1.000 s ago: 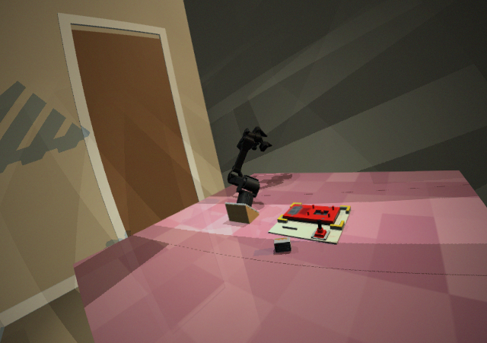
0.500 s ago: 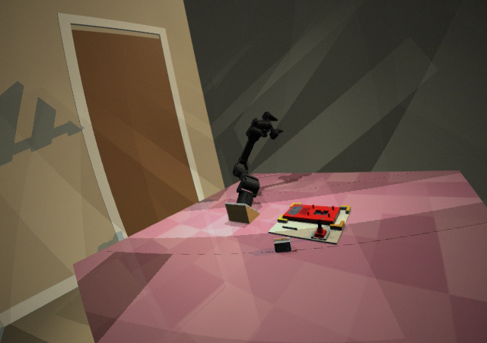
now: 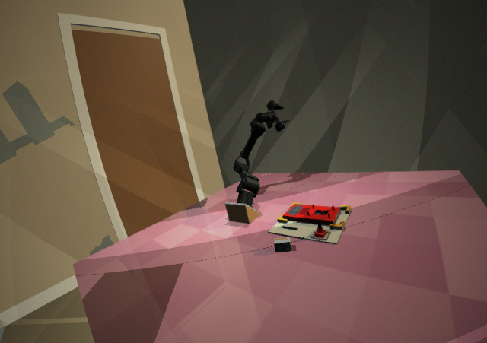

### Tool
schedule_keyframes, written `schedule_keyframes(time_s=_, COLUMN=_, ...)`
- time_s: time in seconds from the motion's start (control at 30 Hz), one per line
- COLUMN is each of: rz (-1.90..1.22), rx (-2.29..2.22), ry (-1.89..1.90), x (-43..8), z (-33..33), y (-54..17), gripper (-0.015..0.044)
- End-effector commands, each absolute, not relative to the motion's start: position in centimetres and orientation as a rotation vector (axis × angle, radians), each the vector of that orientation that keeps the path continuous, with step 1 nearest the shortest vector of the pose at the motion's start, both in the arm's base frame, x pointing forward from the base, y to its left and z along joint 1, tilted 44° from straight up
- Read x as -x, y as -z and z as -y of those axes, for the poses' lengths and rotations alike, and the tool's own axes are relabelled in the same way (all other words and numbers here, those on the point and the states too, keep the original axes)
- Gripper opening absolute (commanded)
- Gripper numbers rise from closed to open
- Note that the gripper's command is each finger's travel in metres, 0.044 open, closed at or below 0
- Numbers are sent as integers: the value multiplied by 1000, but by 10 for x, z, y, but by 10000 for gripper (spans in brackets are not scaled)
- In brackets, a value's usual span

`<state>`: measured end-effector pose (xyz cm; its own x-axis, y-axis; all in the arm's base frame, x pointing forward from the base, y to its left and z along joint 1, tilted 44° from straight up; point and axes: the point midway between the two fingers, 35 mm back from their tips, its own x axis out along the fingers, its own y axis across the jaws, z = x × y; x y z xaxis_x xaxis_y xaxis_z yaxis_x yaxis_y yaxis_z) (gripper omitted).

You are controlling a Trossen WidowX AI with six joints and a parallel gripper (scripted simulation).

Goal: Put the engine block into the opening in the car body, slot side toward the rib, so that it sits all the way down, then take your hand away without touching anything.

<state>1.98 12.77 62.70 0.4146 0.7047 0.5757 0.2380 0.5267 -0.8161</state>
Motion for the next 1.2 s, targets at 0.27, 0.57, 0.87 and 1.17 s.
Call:
schedule_keyframes(time_s=0.27, rz=913, rx=995, ry=-202, x=-139, z=-56, y=-626, gripper=440)
schedule_keyframes(time_s=0.57, rz=733, rx=1044, ry=-89, x=-223, z=-2, y=-604, gripper=440)
schedule_keyframes(time_s=0.87, rz=445, rx=1100, ry=-51, x=-307, z=62, y=-543, gripper=440)
schedule_keyframes(time_s=1.17, rz=171, rx=1096, ry=-46, x=-362, z=118, y=-467, gripper=440)
